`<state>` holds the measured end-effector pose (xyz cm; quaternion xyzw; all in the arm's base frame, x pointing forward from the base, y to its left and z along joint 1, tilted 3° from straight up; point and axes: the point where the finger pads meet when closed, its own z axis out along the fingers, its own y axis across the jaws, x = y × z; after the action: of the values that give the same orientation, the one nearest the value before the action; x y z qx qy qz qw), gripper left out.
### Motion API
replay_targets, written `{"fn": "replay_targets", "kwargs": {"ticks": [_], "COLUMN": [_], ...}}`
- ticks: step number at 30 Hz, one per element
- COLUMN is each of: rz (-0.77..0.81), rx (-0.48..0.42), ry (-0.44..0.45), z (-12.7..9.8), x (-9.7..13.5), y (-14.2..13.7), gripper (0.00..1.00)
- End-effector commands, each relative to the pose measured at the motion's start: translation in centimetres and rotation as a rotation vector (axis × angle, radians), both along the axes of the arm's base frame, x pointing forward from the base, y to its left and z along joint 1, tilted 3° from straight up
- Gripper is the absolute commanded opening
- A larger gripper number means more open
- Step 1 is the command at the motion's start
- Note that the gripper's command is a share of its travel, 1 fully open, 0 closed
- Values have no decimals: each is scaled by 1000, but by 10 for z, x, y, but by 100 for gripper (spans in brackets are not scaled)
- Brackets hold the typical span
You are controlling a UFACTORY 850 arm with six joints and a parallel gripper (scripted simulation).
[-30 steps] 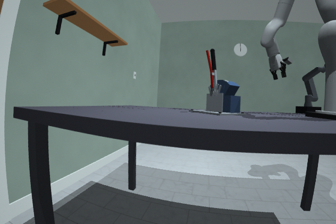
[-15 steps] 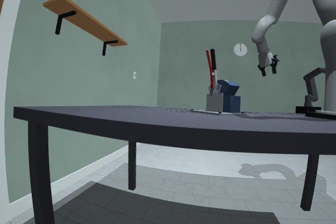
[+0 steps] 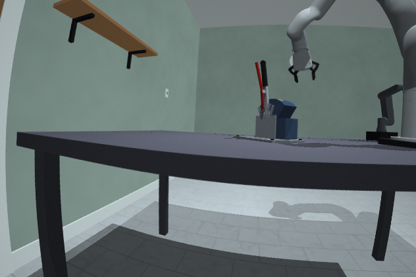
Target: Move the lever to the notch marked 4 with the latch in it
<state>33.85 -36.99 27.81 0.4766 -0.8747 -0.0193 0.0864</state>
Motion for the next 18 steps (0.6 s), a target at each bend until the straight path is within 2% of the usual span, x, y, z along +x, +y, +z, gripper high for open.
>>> {"fn": "replay_targets", "kwargs": {"ticks": [1,2,3,4,6,8,10,12,15,18], "rz": [235,235,348,348,348,563,563,743,833,1013], "rx": [57,57,75,75,75,108,108,136,150,177], "ry": [-25,-25,-37,-37,-37,-59,-59,-79,-90,-111], "z": [17,18,24,26,26,40,42,52,61,73], "x": [67,72,93,102,102,150,157,186,218,248], "y": [20,22,34,38,38,71,75,103,132,170], "gripper": [100,100,100,100,100,100,100,100,100,100]}}
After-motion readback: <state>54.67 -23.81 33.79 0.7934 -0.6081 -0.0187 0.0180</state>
